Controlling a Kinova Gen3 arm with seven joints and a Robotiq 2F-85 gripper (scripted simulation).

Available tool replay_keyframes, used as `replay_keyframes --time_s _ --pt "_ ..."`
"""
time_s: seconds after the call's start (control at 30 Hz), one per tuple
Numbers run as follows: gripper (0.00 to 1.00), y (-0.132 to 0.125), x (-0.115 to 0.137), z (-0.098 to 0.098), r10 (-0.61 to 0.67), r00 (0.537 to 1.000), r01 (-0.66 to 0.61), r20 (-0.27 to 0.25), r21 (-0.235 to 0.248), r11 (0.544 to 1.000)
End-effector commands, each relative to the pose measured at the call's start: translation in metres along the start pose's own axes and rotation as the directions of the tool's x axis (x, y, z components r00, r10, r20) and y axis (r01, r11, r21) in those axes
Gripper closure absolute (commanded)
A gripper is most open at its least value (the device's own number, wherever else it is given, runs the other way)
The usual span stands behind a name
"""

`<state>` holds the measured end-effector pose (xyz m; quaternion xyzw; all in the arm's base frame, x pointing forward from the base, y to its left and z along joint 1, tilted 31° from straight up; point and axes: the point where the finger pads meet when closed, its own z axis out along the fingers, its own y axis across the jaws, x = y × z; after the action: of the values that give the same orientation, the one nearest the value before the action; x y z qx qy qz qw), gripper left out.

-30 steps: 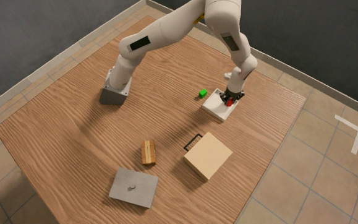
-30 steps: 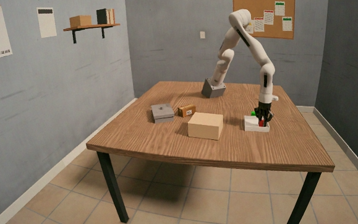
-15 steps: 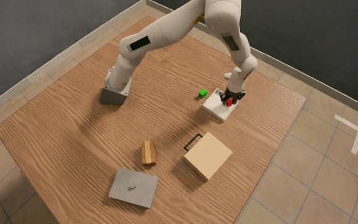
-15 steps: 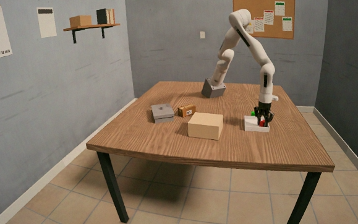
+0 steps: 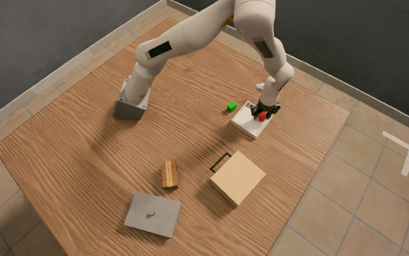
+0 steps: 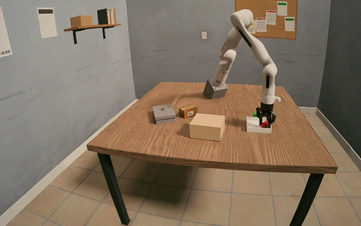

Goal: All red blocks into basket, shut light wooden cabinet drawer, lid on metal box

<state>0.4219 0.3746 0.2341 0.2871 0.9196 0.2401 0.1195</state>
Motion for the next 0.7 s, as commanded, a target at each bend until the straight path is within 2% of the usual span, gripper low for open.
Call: replay_keyframes --time_s 0.0,0.67 --pt "0.39 0.0016 0.0009 0.0011 0.002 1.0 -0.002 -0.002 -0.005 1.0" --pt "0.39 0.0014 0.001 -0.0016 0.001 1.0 -0.001 -0.002 -0.005 1.0"
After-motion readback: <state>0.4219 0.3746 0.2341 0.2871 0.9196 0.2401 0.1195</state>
